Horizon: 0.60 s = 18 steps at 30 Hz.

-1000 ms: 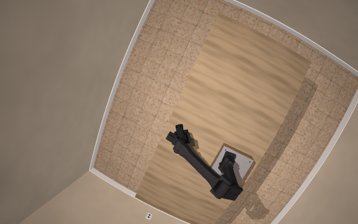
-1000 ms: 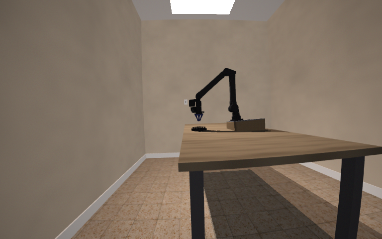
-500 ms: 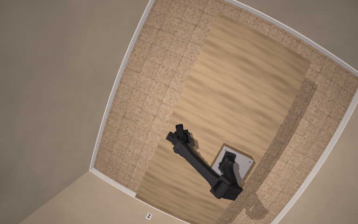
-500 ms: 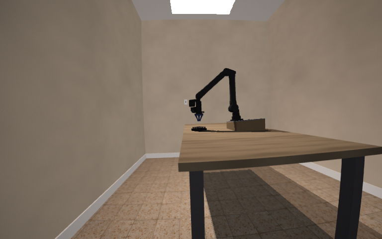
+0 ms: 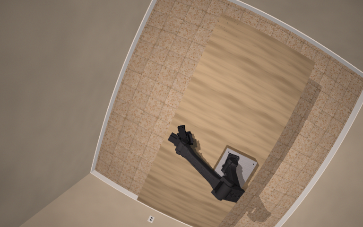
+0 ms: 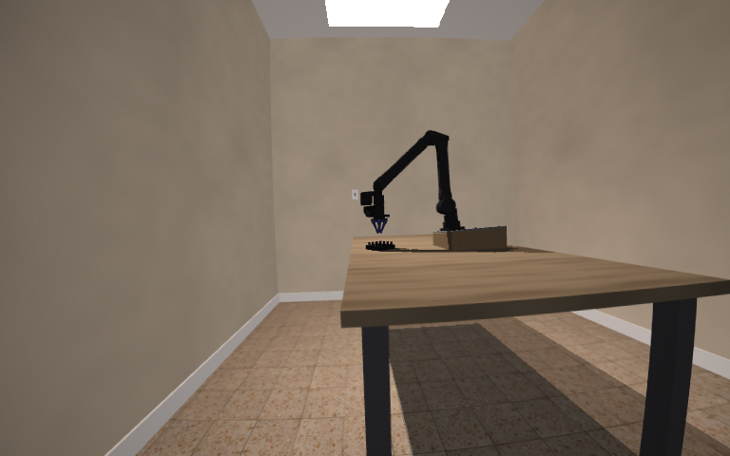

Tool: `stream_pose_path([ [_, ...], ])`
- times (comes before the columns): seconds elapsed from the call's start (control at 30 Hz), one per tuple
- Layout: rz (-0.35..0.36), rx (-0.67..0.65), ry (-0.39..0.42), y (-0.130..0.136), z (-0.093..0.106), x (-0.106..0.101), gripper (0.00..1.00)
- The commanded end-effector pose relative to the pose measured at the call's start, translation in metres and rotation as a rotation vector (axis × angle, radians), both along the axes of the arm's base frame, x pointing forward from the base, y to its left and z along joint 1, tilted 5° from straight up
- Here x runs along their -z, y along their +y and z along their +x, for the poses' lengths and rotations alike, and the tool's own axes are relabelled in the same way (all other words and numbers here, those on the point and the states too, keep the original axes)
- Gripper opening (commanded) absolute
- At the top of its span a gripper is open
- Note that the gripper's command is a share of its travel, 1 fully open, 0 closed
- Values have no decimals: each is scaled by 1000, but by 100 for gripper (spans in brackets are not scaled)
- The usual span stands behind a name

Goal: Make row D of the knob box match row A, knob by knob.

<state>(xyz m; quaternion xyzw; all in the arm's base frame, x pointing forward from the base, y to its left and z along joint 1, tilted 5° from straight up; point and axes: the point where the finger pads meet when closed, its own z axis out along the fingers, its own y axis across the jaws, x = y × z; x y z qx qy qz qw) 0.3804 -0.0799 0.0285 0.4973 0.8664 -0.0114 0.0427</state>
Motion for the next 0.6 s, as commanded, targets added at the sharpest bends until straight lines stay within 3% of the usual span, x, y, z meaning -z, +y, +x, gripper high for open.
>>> stream_pose_path([
  [0.0,0,15,4,-3,-2,9,19],
  [0.57,0,7,5,-4,-1,28,19],
])
